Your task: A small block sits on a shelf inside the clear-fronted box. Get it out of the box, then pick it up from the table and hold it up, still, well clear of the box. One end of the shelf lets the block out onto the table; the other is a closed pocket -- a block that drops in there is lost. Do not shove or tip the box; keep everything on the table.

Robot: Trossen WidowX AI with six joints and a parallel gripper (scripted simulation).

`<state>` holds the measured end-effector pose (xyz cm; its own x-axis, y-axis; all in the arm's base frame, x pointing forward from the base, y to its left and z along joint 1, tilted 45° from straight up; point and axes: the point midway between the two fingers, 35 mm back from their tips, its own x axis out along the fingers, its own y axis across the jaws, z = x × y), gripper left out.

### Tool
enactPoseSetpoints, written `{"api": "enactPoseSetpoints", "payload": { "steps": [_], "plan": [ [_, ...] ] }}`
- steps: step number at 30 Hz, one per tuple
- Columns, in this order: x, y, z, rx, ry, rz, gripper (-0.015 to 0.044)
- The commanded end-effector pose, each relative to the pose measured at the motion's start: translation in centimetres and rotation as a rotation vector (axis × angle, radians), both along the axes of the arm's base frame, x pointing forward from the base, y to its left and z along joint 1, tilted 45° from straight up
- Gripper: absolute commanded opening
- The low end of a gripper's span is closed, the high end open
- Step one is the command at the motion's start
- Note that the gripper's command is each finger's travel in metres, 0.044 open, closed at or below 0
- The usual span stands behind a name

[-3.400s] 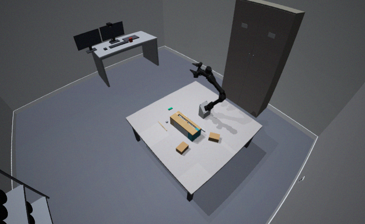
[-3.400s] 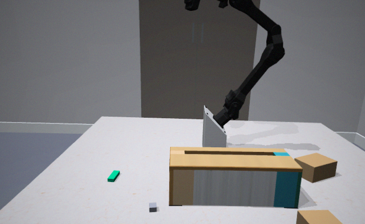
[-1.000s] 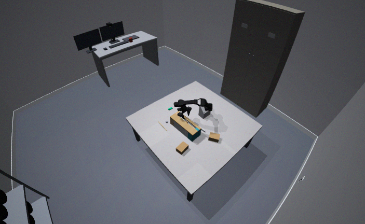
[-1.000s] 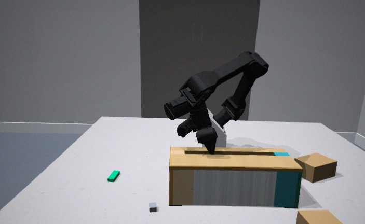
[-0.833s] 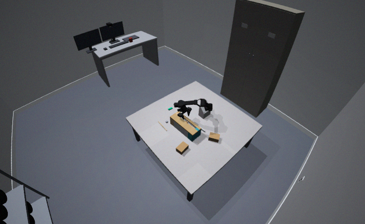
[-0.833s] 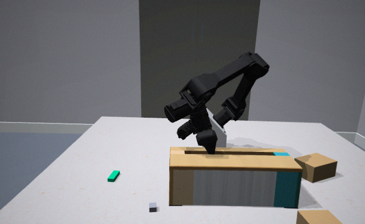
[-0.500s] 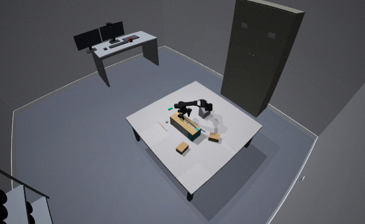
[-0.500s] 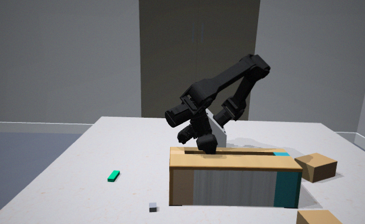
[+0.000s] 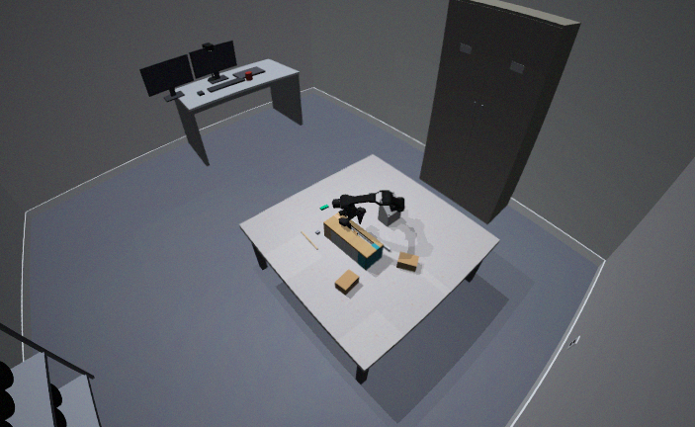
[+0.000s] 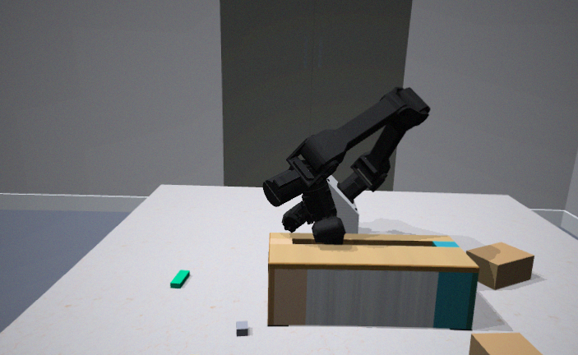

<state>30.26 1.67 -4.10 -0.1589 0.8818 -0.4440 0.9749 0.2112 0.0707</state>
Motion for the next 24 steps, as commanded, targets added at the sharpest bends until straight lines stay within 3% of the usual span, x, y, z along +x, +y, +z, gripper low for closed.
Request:
{"api": "enactPoseSetpoints", "payload": {
  "steps": [1, 24],
  "plan": [
    [-0.2, 0.7, 0.5, 0.003, 0.002, 0.000, 0.0400],
    [-1.0, 3.4, 3.3, 0.005, 0.004, 0.000, 0.0400]
  ]
}}
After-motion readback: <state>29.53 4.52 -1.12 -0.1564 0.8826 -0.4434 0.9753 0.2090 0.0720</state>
